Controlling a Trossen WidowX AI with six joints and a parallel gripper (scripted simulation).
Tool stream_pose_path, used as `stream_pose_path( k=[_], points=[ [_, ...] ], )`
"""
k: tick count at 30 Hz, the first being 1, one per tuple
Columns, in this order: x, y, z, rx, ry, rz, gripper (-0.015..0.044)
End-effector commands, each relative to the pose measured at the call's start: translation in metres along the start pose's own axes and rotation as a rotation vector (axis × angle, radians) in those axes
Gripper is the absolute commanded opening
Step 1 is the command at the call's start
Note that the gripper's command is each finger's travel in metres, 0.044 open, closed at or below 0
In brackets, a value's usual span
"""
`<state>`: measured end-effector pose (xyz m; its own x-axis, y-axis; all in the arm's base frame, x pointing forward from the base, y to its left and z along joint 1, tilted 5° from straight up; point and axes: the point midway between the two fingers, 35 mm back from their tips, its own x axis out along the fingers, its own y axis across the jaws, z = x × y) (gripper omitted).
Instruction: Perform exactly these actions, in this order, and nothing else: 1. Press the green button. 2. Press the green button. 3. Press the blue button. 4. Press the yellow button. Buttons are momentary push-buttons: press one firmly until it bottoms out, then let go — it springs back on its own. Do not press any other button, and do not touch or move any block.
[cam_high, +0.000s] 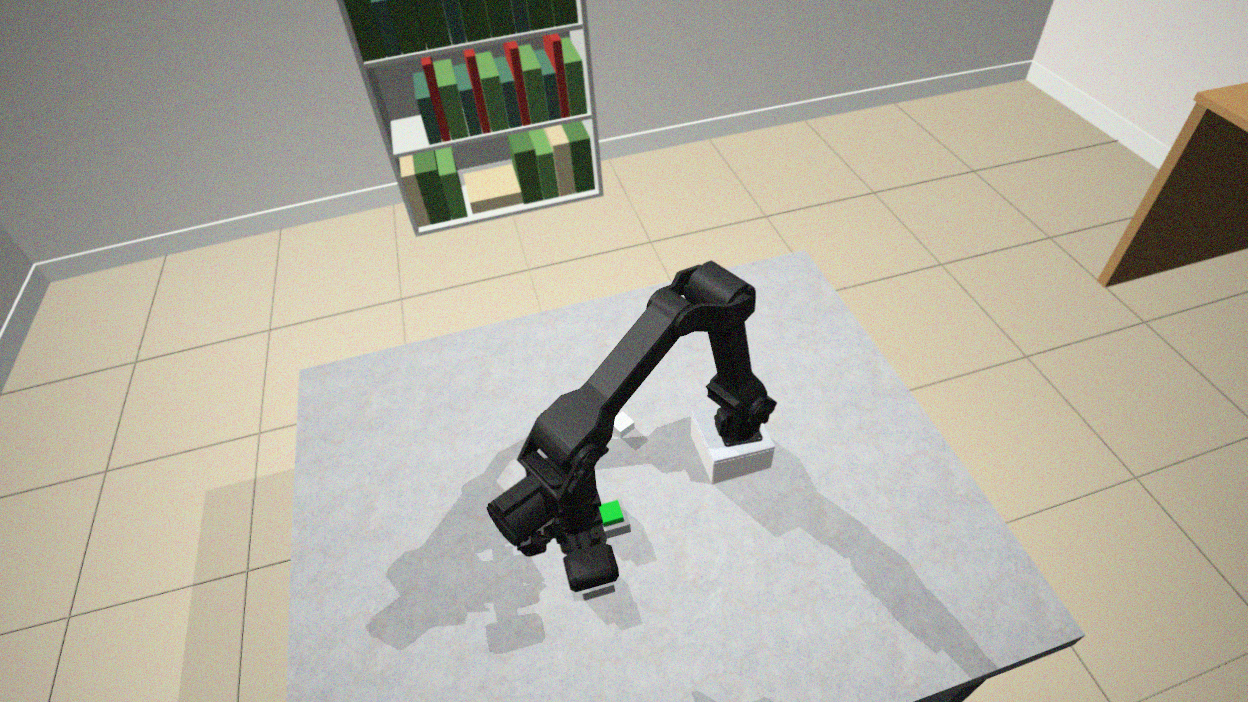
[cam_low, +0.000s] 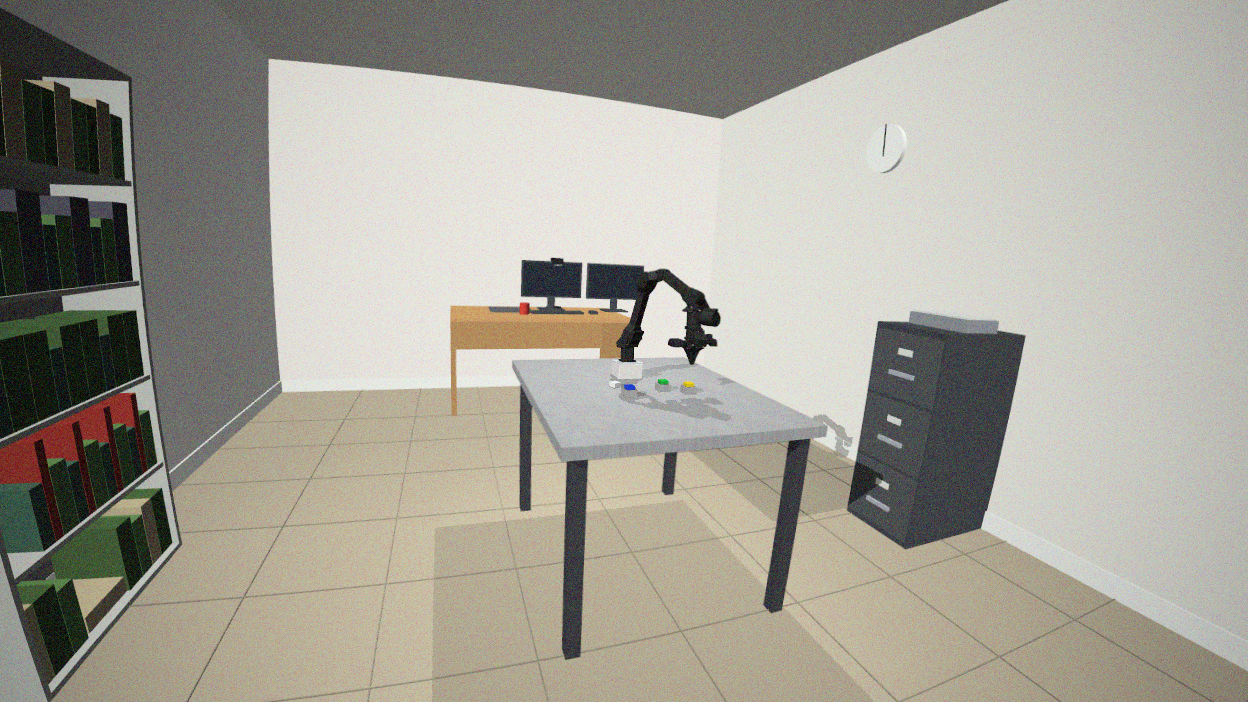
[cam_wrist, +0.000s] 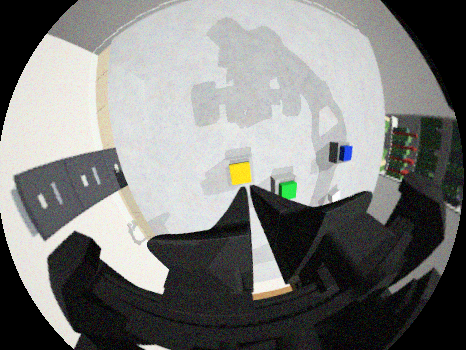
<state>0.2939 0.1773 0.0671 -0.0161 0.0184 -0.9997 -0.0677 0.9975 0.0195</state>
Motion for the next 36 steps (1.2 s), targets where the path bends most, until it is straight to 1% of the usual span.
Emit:
stream_pose_path(
  k=[1,8,28,36],
  points=[
    [0.045,0.0,-0.009,0.002,0.031,-0.011,0.002],
    [0.048,0.0,-0.01,0.002,0.031,-0.011,0.002],
    [0.081,0.0,-0.011,0.002,0.031,-0.011,0.002],
    [0.082,-0.001,-0.011,0.002,0.031,-0.011,0.002]
  ],
)
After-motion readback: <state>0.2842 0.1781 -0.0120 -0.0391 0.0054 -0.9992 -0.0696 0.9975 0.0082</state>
